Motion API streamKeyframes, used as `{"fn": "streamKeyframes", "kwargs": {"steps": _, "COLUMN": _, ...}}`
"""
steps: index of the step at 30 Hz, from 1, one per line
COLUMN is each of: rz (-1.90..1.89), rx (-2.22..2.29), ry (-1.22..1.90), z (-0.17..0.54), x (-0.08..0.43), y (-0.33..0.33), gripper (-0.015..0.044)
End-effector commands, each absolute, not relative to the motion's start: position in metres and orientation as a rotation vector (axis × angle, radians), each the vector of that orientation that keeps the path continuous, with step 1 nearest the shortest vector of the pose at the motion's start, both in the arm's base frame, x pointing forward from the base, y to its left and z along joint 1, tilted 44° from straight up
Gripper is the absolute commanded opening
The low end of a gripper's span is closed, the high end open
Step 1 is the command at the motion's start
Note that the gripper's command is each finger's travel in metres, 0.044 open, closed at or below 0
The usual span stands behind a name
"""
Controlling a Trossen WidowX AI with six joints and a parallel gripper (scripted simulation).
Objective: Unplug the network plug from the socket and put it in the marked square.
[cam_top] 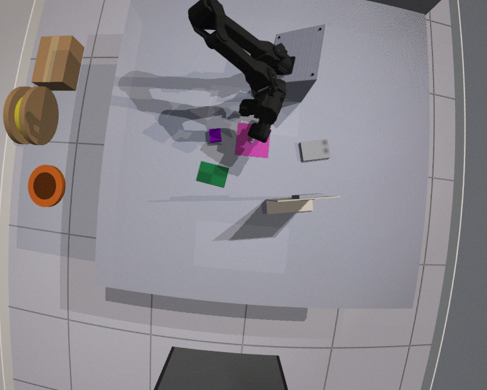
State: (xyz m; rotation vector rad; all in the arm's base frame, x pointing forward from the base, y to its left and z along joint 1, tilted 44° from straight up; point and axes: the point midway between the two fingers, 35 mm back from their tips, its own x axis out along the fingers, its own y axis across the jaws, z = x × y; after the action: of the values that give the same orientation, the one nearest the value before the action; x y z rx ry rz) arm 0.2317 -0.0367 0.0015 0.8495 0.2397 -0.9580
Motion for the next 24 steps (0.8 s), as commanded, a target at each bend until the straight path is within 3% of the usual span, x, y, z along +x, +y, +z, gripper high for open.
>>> {"fn": "streamKeyframes", "kwargs": {"steps": 1, "rz": -0.957, "rx": 0.851, "ry": 0.232, "z": 0.005, "x": 0.232, "y": -0.035, "gripper": 0.0156}}
{"fn": "streamKeyframes", "kwargs": {"steps": 24, "rz": -0.951, "rx": 0.845, "ry": 0.223, "z": 0.021, "x": 0.227, "y": -0.025, "gripper": 0.0156}}
